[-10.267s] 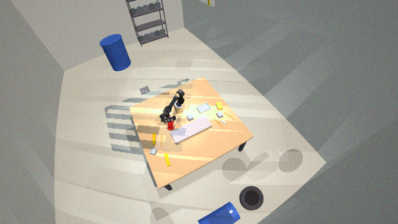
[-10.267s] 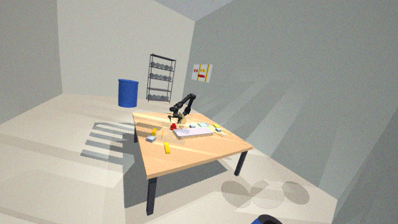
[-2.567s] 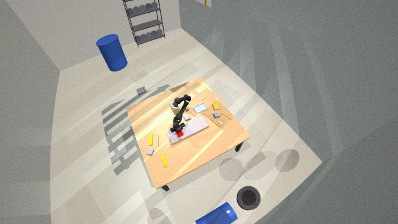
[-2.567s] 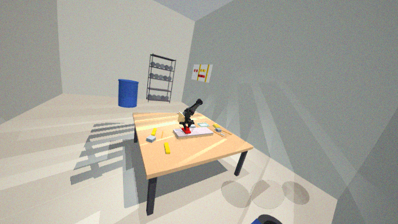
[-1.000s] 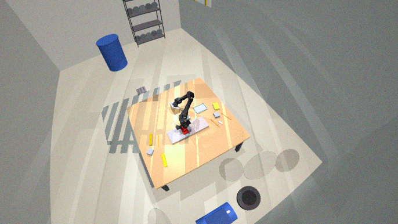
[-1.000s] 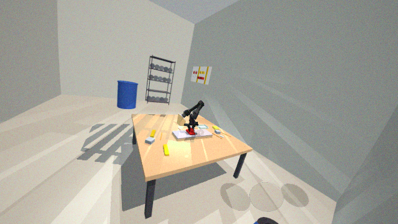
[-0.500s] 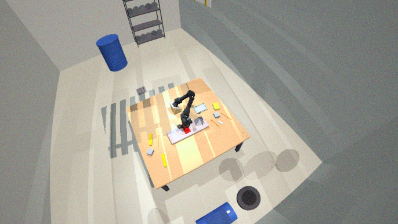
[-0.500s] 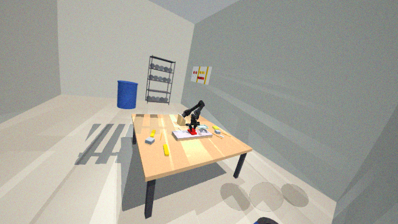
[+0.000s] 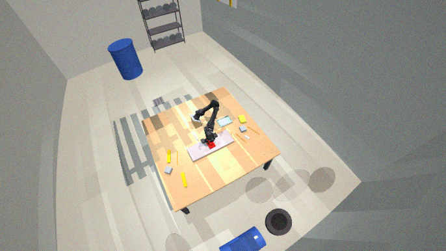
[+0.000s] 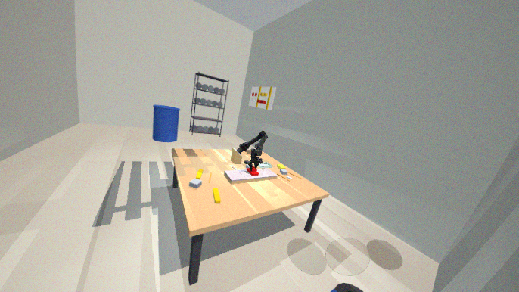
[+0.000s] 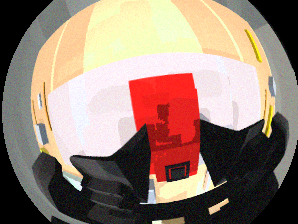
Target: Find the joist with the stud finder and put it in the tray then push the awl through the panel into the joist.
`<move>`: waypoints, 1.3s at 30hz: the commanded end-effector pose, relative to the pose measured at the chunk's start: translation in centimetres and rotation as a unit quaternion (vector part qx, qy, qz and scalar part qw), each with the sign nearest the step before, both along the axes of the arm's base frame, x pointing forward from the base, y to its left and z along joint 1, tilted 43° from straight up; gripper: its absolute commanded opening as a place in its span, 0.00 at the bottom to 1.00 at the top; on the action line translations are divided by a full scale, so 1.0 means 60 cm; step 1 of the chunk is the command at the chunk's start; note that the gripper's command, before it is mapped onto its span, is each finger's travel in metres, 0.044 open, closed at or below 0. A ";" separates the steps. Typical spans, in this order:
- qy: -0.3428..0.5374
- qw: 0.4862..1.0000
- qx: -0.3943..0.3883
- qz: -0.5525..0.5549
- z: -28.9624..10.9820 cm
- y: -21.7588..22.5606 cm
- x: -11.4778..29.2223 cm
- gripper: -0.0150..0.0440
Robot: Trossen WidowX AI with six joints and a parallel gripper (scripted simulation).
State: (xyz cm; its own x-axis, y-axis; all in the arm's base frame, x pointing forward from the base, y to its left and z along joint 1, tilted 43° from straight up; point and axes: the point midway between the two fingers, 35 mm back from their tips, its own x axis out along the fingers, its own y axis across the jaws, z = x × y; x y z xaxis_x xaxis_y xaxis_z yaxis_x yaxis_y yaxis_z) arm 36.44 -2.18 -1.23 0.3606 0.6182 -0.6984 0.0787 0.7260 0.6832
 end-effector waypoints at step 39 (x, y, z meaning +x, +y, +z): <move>0.002 1.000 0.002 -0.001 0.075 0.081 0.007 0.25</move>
State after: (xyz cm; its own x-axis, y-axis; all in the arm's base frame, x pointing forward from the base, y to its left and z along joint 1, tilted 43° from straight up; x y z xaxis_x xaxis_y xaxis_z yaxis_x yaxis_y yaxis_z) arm 36.89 2.23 2.91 0.3610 0.6196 -0.6970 0.0811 0.7237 0.6853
